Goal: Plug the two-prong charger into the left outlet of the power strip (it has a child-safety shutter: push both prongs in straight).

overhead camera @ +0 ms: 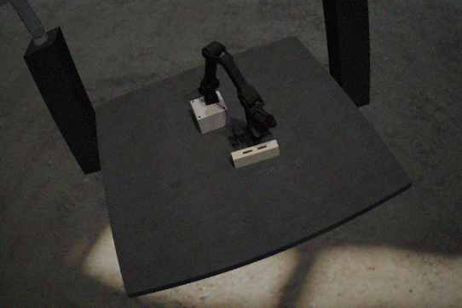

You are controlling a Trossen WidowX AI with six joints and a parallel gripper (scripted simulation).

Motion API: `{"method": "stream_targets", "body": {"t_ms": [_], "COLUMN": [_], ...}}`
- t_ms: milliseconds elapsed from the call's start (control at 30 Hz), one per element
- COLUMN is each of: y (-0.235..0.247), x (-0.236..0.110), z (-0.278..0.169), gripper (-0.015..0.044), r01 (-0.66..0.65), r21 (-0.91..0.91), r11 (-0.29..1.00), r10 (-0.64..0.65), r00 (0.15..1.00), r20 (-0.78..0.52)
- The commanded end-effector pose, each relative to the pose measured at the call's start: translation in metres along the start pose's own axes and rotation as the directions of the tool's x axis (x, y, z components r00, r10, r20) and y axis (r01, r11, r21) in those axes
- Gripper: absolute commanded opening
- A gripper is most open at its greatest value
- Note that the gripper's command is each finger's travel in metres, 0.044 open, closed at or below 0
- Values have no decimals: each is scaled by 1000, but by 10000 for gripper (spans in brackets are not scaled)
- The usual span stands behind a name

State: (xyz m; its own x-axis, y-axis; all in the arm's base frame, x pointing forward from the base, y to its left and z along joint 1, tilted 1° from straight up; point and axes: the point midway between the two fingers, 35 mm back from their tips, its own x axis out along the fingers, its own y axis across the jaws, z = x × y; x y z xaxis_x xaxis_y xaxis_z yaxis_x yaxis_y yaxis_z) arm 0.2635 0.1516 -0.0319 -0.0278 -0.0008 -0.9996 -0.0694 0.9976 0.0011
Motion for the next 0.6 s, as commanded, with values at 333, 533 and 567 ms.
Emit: {"method": "stream_targets", "body": {"t_ms": [333,533,567], "y": [2,2,3], "x": [-1,0,0], "z": [18,22,22], "gripper": [0,0,0], "r01": [-7,-7,-7], "r21": [34,41,41], "r11": [999,999,999], "r10": [7,7,7], "r00": [1000,1000,1000], "r20": [2,2,2]}}
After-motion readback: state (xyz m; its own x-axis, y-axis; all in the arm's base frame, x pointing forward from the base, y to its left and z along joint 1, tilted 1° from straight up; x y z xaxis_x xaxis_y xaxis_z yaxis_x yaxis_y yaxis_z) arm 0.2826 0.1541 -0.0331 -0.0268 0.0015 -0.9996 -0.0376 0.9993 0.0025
